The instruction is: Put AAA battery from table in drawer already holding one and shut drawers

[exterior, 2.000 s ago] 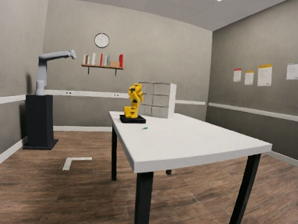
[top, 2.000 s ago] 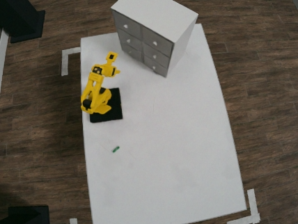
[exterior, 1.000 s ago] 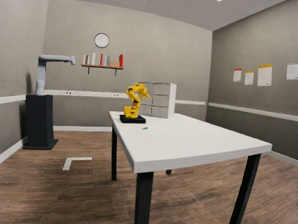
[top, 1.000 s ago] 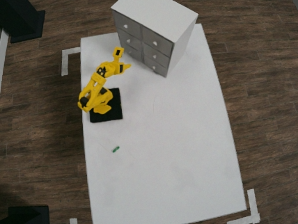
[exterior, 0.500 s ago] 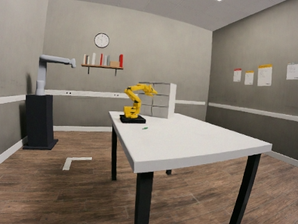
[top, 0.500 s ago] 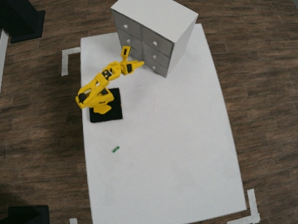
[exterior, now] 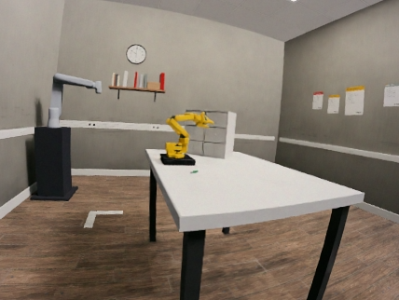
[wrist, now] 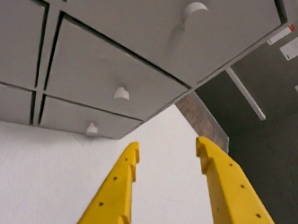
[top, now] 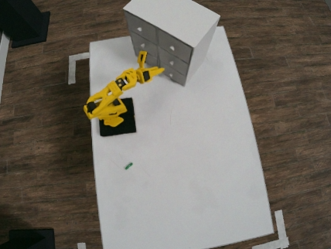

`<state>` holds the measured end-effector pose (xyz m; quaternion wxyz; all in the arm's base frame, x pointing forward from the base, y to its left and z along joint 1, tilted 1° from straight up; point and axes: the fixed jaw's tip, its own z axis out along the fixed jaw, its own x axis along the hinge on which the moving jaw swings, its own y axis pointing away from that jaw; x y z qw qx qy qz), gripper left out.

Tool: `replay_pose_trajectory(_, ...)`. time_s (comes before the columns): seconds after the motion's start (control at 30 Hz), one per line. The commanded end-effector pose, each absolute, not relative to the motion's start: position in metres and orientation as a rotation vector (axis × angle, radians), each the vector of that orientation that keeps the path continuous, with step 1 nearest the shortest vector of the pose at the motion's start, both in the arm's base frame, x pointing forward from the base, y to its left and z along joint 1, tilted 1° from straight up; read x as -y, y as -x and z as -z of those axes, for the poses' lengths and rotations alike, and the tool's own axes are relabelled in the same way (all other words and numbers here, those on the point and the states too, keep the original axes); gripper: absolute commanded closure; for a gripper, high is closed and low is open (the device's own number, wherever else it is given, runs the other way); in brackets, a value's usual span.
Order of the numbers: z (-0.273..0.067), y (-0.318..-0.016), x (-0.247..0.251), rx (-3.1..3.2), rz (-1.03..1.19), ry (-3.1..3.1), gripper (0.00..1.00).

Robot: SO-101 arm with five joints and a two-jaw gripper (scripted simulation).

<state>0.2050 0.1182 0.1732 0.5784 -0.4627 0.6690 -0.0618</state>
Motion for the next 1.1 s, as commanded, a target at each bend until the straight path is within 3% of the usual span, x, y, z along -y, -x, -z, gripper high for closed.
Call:
replay_pose_trajectory(0.0, -0.173, -0.207, -0.117, -1.566, 0.158, 1.084, 0.79)
replay_pose_trajectory(0.17, -0.173, -0.207, -0.117, -1.566, 0.158, 1.084, 0.79)
replay_pose_trajectory(0.6, -0.133, -0.234, -0.145, -1.541, 0.128, 1.122, 0.79)
replay_pose_trajectory(1.07, -0.133, -0.234, -0.145, -1.541, 0.128, 1.122, 0.79)
